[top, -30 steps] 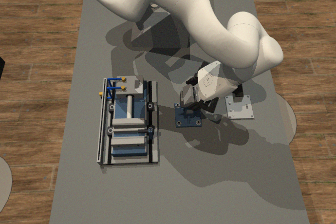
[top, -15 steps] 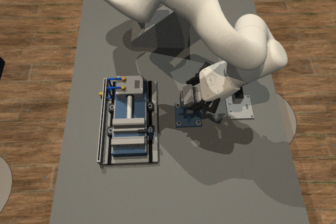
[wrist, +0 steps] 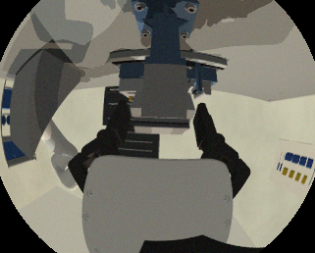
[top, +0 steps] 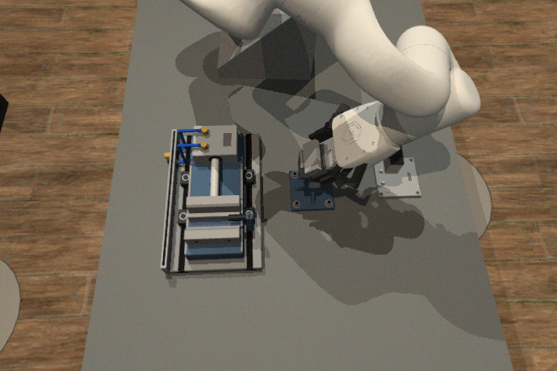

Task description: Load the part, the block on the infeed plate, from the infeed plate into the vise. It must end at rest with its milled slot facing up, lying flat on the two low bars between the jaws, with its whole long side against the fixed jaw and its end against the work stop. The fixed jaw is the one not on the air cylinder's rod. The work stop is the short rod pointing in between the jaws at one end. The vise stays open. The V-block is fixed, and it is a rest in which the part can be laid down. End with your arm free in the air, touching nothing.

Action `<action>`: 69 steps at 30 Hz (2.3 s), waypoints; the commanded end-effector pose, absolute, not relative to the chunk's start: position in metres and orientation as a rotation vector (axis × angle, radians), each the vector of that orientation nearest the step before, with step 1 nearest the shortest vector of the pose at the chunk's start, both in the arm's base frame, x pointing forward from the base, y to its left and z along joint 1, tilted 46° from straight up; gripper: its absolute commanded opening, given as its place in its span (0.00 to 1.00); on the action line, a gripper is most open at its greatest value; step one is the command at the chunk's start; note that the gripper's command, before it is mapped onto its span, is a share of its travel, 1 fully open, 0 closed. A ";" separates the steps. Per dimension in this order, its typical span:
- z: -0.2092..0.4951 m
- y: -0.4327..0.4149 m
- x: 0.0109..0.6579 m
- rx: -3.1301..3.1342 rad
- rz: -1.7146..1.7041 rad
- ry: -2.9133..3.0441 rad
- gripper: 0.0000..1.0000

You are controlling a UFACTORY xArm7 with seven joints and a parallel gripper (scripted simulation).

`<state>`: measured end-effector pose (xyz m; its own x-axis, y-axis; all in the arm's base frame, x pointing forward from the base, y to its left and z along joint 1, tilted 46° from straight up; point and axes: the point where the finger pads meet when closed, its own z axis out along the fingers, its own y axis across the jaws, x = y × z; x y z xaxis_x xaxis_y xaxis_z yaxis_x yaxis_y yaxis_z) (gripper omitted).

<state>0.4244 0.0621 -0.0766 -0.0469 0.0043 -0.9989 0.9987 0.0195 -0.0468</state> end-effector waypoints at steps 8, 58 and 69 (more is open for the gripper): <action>-0.076 0.064 0.425 1.162 -1.232 1.242 0.89; -0.076 0.064 0.425 1.156 -1.235 1.236 0.00; -0.076 0.064 0.425 1.156 -1.235 1.236 0.00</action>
<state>0.4243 0.0623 -0.0770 -0.0464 -0.0247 -0.9986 0.9987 0.0196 -0.0469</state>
